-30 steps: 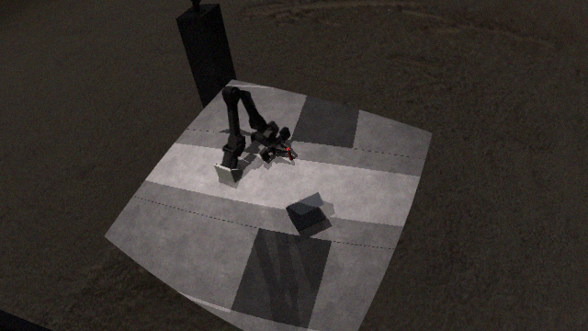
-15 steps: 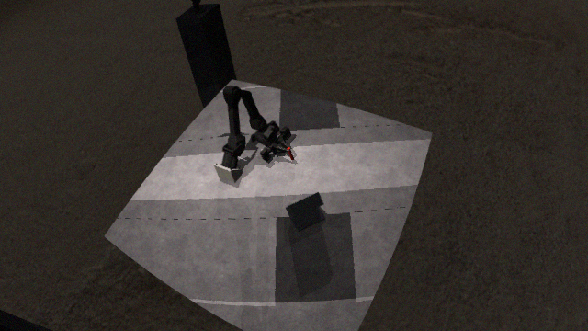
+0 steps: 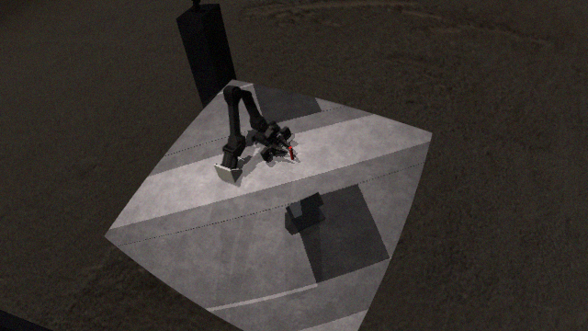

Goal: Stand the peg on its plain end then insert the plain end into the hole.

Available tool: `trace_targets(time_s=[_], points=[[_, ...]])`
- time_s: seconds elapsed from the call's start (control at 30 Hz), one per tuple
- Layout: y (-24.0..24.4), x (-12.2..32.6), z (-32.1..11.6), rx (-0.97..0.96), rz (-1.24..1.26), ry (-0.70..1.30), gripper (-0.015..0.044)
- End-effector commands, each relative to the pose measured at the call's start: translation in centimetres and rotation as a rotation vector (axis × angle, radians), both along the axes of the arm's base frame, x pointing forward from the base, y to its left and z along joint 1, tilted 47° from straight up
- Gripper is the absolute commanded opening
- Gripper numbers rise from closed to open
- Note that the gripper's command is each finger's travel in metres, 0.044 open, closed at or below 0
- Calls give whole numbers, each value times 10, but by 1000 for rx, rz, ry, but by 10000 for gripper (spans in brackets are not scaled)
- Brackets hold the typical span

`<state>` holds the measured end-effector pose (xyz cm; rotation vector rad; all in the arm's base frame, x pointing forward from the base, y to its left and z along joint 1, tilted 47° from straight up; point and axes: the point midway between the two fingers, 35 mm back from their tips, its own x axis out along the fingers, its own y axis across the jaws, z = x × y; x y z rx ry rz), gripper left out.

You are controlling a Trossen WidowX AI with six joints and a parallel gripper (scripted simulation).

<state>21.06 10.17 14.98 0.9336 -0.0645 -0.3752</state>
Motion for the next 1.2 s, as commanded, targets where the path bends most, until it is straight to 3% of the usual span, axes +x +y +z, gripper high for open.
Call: trace_targets(time_s=[0.0, 0.5, 0.9, 1.17], points=[[0, 0, 0, 0, 0, 0, 130], [0, 0, 0, 0, 0, 0, 130], [0, 0, 0, 0, 0, 0, 440], [0, 0, 0, 0, 0, 0, 440]])
